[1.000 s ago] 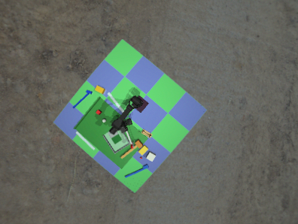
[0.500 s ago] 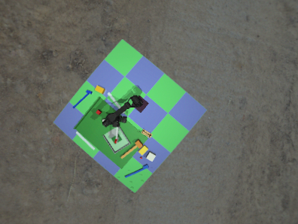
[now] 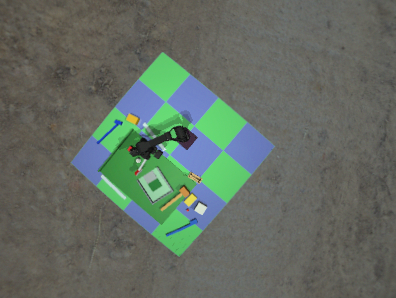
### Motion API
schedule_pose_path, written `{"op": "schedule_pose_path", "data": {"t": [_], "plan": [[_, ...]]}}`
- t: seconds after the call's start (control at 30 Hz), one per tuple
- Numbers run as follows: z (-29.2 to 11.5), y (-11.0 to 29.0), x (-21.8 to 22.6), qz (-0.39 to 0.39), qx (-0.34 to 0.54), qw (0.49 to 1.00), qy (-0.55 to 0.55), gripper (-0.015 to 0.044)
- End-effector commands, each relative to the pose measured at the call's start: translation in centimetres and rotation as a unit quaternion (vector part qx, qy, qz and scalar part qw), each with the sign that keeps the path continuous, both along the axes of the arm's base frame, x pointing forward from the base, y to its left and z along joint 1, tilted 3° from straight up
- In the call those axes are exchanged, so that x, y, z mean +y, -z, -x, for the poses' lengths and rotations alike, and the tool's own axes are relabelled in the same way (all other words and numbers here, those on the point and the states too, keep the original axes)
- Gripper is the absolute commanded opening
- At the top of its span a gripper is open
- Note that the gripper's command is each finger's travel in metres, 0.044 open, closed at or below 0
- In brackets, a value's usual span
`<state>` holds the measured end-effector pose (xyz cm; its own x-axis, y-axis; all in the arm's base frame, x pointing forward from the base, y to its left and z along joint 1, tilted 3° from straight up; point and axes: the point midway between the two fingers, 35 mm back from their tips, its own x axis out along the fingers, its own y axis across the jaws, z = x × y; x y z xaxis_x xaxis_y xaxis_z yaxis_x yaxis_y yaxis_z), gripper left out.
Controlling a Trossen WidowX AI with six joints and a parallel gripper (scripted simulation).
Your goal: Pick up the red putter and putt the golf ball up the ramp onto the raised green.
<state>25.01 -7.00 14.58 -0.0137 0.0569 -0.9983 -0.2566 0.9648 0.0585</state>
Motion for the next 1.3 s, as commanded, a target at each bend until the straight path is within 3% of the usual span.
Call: {"op": "schedule_pose_path", "data": {"t": [0.0,0.23,1.27], "plan": [[0.7,-0.4,-2.3,0.011,0.004,0.997,0.075,0.0],[2.3,-0.6,-5.2,0.025,0.016,0.984,0.175,0.0],[2.5,4.4,-5.2,0.025,0.016,0.984,0.177,0.0]]}}
